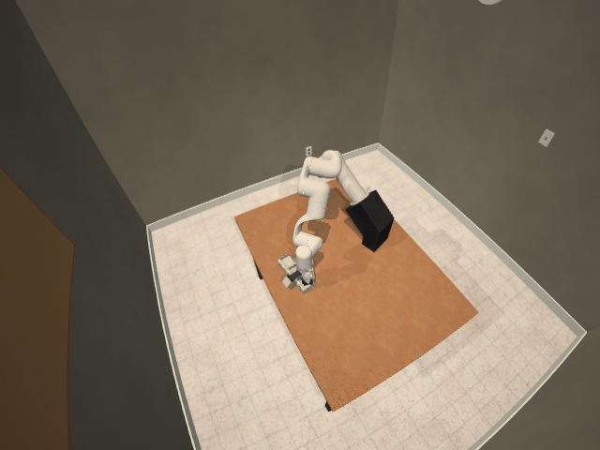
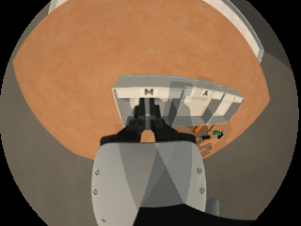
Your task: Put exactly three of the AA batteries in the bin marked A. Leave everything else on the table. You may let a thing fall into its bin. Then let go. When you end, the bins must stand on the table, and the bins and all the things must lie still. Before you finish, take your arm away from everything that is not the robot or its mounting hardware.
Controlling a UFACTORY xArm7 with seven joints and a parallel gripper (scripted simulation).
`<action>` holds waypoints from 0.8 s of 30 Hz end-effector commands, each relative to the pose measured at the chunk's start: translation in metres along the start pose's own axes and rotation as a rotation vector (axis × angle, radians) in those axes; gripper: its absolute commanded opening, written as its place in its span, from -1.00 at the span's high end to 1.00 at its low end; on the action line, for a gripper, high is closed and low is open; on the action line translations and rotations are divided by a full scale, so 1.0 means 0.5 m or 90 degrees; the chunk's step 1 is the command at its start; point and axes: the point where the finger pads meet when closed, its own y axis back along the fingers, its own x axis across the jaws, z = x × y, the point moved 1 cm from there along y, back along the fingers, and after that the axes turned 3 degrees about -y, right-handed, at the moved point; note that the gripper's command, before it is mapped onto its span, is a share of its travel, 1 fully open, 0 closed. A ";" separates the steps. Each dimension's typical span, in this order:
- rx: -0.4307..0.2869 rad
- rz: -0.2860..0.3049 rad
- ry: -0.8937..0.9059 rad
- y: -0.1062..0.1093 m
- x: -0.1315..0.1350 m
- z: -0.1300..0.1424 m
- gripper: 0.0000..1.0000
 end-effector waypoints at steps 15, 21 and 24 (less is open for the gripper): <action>0.003 -0.002 0.000 0.012 -0.002 -0.003 0.85; 0.003 -0.002 0.000 0.023 -0.002 -0.003 0.85; 0.003 -0.002 0.000 0.031 -0.002 -0.003 0.85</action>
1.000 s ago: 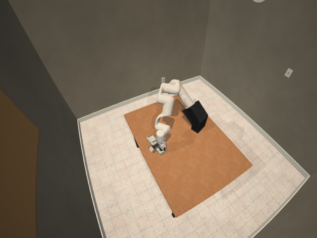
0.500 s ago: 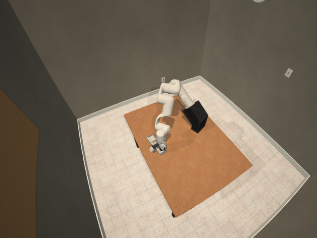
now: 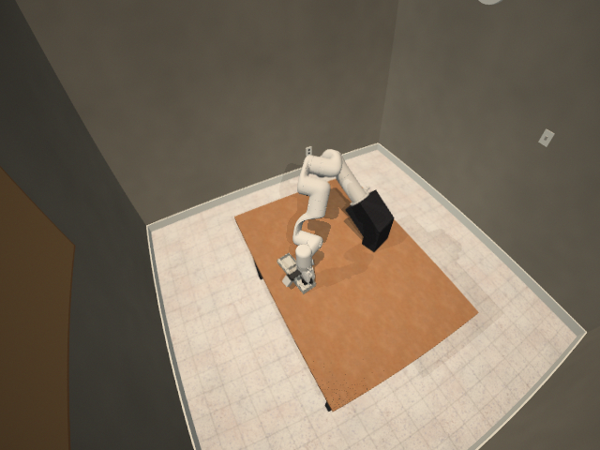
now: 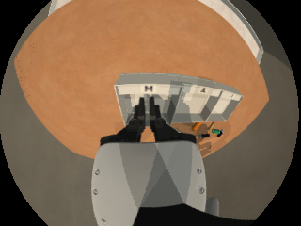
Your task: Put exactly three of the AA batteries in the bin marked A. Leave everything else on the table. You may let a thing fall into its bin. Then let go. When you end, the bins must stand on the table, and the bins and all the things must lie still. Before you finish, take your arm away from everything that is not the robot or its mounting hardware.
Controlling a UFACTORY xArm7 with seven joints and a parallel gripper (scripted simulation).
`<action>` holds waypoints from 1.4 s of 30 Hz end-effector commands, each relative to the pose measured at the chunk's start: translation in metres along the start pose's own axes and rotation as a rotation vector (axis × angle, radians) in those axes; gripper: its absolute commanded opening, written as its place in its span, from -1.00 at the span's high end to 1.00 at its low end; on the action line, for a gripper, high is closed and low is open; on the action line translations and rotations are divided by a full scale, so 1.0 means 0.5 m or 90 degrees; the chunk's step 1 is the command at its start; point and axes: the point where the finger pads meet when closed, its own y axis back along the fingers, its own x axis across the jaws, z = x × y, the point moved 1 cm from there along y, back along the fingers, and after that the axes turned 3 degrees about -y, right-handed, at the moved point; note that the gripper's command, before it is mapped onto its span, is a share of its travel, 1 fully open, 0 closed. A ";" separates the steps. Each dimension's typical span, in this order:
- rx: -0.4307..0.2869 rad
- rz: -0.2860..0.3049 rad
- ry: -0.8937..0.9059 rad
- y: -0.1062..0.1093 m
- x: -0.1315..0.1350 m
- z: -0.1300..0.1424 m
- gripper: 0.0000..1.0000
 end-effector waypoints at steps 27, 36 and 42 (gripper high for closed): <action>0.003 -0.002 0.000 0.093 -0.002 -0.003 0.85; 0.003 -0.002 0.000 0.243 -0.002 -0.003 0.85; 0.003 -0.002 0.000 0.343 -0.002 -0.002 0.85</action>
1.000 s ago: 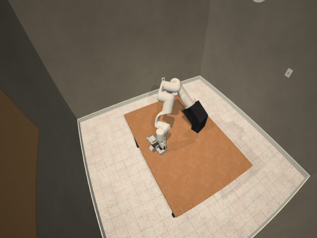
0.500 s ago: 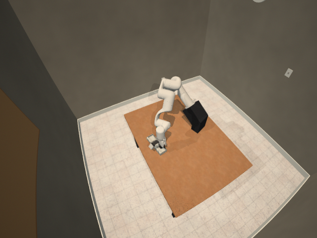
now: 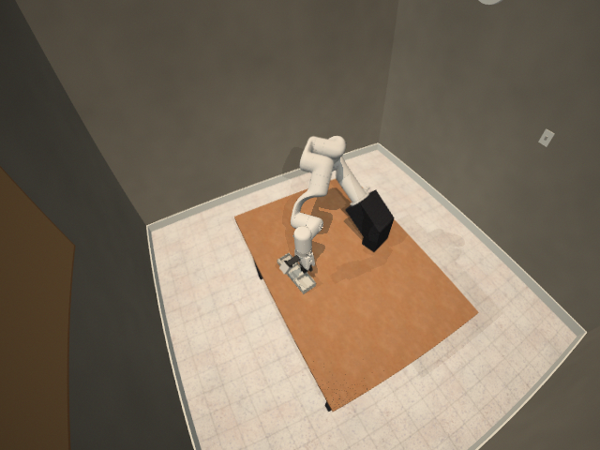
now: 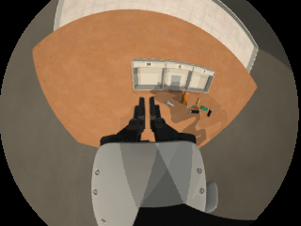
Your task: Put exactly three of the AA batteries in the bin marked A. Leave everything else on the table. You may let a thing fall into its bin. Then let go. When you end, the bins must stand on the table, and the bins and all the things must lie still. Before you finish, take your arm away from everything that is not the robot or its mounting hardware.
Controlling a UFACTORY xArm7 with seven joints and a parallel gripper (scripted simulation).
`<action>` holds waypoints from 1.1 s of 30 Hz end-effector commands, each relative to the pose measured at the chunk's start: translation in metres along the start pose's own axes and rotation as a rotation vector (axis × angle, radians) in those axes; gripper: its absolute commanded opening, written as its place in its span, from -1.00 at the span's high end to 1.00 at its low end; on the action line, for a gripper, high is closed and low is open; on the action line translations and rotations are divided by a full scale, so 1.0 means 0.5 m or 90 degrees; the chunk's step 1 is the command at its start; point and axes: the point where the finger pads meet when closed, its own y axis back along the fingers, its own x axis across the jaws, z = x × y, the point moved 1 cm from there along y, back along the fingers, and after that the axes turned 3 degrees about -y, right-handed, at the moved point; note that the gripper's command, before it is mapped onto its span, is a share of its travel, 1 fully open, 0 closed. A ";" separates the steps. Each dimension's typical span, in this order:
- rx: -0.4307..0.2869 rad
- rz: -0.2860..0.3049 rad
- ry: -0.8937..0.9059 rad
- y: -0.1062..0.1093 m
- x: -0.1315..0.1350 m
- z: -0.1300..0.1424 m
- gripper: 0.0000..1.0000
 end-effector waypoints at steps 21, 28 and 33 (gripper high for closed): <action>0.002 0.000 0.064 0.091 0.030 0.015 0.44; 0.002 0.000 0.104 0.053 0.128 0.065 0.44; 0.002 0.000 0.104 0.026 0.195 0.099 0.44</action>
